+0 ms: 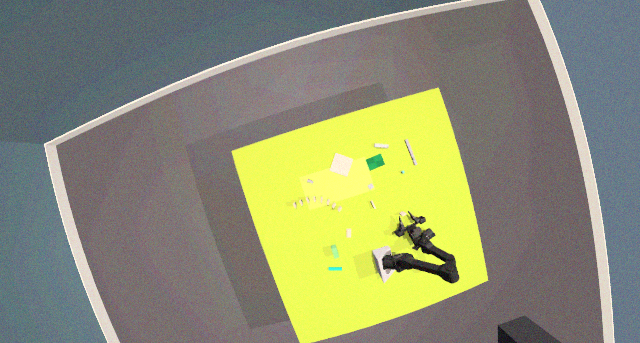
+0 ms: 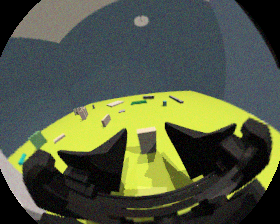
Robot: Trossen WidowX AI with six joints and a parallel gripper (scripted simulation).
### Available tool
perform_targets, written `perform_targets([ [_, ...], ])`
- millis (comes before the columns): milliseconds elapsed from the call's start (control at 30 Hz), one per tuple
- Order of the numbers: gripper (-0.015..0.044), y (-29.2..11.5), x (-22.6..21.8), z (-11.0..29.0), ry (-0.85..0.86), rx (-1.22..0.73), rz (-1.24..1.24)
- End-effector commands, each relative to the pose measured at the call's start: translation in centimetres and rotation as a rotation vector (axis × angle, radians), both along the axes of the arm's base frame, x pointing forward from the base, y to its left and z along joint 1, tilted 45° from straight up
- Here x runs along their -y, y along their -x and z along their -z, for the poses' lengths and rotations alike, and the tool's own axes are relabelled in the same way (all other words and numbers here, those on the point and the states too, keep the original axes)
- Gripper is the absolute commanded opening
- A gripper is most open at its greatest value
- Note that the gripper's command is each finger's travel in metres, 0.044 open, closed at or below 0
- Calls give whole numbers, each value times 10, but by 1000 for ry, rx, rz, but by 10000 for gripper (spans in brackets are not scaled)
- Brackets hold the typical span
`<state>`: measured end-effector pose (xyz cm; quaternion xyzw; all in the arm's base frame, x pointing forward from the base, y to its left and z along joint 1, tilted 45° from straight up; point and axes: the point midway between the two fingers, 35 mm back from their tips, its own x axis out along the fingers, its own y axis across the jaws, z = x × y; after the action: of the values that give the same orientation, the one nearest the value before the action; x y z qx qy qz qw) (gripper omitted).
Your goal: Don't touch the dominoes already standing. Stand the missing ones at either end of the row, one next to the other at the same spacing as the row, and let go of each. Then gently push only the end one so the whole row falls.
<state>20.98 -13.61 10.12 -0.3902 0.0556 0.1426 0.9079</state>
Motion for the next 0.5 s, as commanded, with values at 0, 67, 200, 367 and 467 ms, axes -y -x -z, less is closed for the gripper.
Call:
perform_targets([
  [0, 396, 0, 0, 0, 4, 5, -4],
  [67, 440, 0, 0, 0, 4, 5, -4],
  [200, 440, 0, -3, -3, 4, 4, -4],
  [367, 440, 3, -24, -26, 2, 1, -2],
  [467, 440, 5, -34, -35, 0, 1, 0],
])
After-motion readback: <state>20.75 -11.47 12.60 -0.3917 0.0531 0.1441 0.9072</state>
